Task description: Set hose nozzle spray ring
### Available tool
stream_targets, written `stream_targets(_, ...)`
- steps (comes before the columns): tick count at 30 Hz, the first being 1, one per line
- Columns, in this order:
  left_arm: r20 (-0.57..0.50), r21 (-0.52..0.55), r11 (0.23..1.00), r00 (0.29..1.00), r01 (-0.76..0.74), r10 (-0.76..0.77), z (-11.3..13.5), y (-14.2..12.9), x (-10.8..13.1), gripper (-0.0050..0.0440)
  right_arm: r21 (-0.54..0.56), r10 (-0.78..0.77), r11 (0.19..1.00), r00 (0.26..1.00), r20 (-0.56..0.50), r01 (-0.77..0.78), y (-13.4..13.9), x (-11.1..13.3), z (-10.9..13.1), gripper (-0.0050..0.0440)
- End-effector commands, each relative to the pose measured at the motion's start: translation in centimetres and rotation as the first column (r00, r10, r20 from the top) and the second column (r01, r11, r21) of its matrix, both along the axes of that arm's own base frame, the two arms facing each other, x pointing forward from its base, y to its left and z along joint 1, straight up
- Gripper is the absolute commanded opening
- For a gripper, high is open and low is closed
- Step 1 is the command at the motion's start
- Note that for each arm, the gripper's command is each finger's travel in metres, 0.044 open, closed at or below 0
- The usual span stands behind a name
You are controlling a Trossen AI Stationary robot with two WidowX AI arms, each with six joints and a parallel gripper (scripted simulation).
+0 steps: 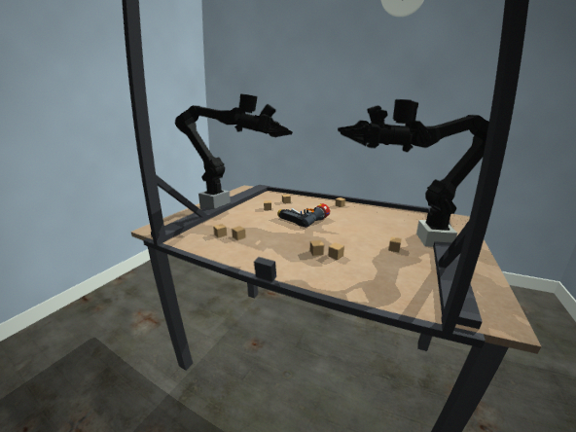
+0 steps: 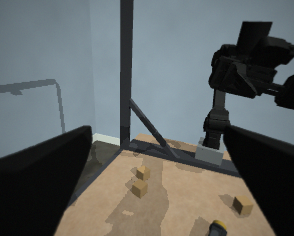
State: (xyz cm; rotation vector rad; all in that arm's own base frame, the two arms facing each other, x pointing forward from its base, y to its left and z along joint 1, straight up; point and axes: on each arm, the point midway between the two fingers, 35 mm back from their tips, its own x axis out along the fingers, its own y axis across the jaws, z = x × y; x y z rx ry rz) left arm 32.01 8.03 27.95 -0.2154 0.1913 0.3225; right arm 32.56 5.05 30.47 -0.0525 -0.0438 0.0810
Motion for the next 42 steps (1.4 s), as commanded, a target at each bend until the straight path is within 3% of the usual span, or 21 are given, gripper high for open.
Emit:
stream_targets(1,0.083,0.081,0.99,0.99,0.111,-0.118,1.8,-2.8,0.1,0.0397,0.029,-0.023,0.999,0.999,0.036,0.022,-1.8,-0.5,2.1,0.0405)
stream_targets(10,0.207,0.254,0.927,0.921,0.275,-0.33,4.6,-8.0,-0.5,0.0397,0.062,-0.07,0.996,0.997,0.034,0.068,-4.9,-1.3,3.2,0.0405)
stream_targets(21,0.207,0.255,0.926,0.92,0.279,-0.334,4.6,-8.1,-0.6,0.0397,0.06,-0.078,0.995,0.996,0.033,0.075,-5.1,-1.3,3.0,0.0405)
stream_targets(22,0.207,0.255,0.926,0.919,0.279,-0.334,4.6,-8.1,-0.6,0.018,0.06,-0.078,0.995,0.996,0.032,0.076,-5.1,-1.3,3.0,0.0405)
stream_targets(42,0.209,0.259,0.924,0.918,0.28,-0.337,4.9,-8.1,-0.6,0.018,0.061,-0.08,0.995,0.997,0.023,0.078,-5.0,-1.2,2.6,0.0415)
